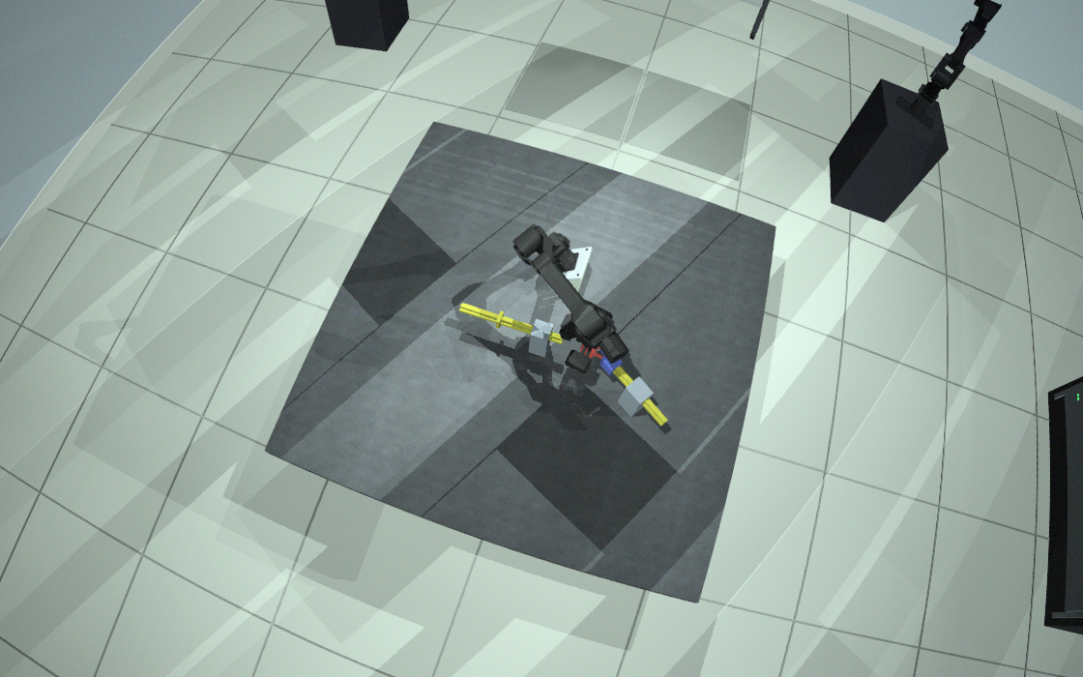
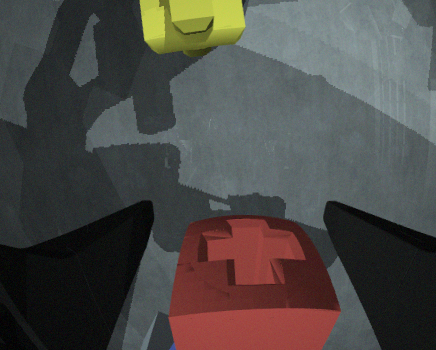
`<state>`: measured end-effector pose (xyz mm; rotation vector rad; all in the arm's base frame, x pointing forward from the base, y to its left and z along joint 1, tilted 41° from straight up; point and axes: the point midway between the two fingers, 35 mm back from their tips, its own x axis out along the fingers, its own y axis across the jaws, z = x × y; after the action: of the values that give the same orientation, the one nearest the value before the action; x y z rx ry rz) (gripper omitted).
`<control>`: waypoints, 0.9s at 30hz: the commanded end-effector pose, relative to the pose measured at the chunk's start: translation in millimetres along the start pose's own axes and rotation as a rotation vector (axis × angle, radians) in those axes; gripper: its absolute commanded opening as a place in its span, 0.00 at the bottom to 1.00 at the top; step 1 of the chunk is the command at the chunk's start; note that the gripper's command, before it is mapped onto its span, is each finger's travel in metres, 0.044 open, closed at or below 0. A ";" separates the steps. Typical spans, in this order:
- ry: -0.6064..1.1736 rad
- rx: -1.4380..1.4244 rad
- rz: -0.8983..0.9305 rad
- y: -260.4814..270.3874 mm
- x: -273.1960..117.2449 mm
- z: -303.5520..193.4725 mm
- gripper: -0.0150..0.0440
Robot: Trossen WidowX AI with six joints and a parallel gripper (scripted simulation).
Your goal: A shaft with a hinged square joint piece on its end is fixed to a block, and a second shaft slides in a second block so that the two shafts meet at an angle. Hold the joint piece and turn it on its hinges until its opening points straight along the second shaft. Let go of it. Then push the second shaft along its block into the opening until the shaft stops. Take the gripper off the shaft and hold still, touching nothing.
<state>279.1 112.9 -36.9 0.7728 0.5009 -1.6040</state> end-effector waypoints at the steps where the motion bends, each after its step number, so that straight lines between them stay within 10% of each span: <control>1: -0.002 -0.004 0.004 0.5 1.6 0.2 0.82; 7: -0.002 -0.004 0.004 0.5 1.6 0.2 0.56; 27: -0.002 -0.004 0.004 0.5 1.6 0.2 0.56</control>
<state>279.5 111.8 -37.8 0.7726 0.4984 -1.6010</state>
